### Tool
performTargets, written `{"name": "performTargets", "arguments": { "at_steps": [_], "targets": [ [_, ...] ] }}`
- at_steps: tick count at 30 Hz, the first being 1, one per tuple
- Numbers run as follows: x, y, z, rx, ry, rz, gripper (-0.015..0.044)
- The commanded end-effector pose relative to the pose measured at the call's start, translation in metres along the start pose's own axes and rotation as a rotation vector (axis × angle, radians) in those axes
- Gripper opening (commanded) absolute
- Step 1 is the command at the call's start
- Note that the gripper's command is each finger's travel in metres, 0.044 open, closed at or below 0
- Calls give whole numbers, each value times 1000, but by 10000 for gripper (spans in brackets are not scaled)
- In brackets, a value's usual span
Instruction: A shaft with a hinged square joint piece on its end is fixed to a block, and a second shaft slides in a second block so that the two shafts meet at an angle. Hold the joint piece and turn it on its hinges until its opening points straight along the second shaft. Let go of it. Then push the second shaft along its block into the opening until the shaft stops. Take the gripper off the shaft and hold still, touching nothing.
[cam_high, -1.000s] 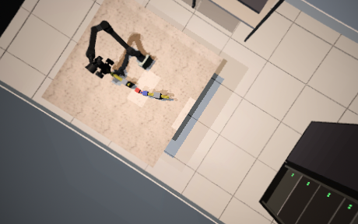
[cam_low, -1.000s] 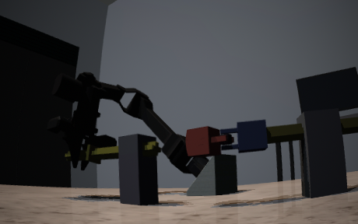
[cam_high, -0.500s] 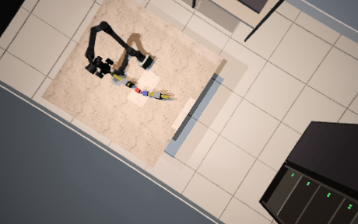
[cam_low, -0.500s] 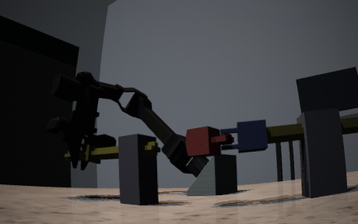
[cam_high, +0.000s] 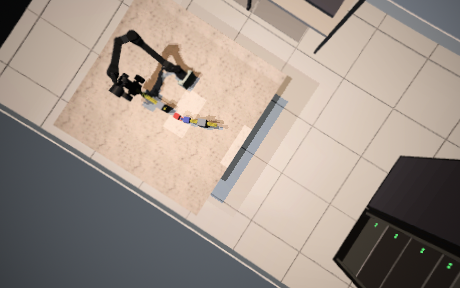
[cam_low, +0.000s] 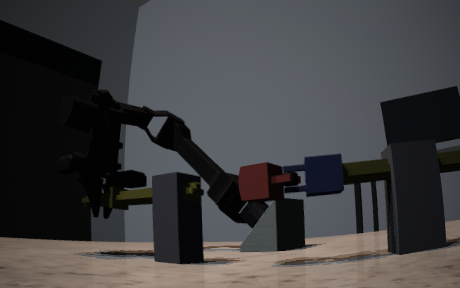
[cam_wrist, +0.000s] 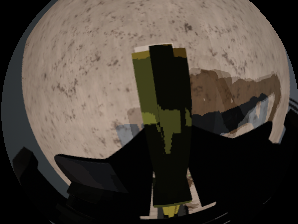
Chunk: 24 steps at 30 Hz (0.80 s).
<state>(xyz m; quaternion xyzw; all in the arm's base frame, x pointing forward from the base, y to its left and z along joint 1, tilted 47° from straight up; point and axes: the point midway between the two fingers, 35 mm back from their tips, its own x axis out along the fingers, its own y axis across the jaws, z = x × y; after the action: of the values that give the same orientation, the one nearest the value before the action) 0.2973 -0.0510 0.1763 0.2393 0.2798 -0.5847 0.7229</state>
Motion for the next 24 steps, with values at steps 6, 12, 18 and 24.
{"name": "performTargets", "arguments": {
  "at_steps": [6, 12, 18, 24],
  "targets": [
    [0, 0, 1, 0, 0, -23, 54],
    [0, 0, 1, 0, 0, -23, 0],
    [0, 0, -1, 0, 0, -27, 0],
    [0, 0, -10, -1, 1, -39, 0]
  ]
}}
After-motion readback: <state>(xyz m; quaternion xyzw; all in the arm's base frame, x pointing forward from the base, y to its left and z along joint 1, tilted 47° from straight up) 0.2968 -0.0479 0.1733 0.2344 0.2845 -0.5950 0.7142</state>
